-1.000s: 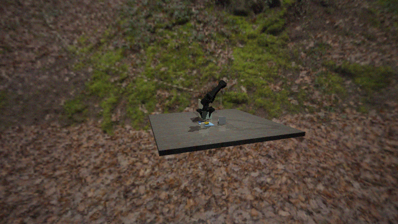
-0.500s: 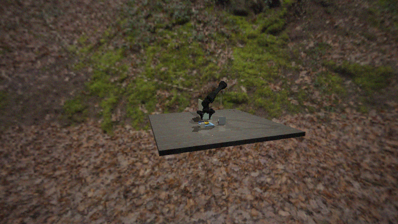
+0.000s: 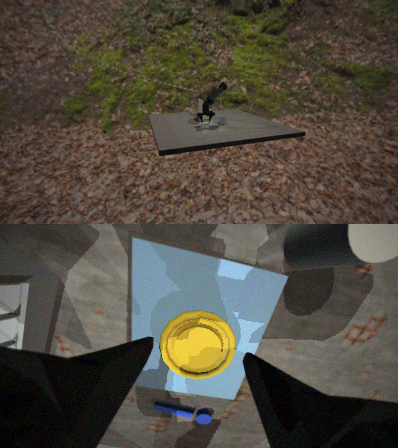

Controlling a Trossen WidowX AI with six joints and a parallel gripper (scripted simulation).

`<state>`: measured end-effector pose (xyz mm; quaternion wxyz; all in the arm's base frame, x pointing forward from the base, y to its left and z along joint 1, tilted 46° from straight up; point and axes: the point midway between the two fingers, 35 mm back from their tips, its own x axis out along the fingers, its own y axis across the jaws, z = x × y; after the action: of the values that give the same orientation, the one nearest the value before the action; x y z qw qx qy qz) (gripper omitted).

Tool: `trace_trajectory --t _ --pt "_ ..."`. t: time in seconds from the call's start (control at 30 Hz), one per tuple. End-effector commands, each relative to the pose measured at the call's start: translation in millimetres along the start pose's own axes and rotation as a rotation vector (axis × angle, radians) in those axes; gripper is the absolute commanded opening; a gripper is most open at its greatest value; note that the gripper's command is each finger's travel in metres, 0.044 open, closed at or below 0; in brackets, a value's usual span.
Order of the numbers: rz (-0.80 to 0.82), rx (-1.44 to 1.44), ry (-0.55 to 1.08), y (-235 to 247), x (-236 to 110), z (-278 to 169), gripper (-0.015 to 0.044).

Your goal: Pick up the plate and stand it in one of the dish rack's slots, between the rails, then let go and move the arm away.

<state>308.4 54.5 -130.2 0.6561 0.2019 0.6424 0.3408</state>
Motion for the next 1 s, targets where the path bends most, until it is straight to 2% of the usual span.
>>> trace_trajectory --t 0.0,0.53,0.9,0.97 --pt "0.010 0.013 0.008 0.2 9.2 -4.0 0.0400" --pt "0.012 0.013 0.008 1.2 19.4 -3.9 0.0393" --pt "0.012 0.013 0.008 1.2 19.4 -3.9 0.0320" --pt "0.011 0.013 0.008 1.0 18.4 -3.6 0.0267"
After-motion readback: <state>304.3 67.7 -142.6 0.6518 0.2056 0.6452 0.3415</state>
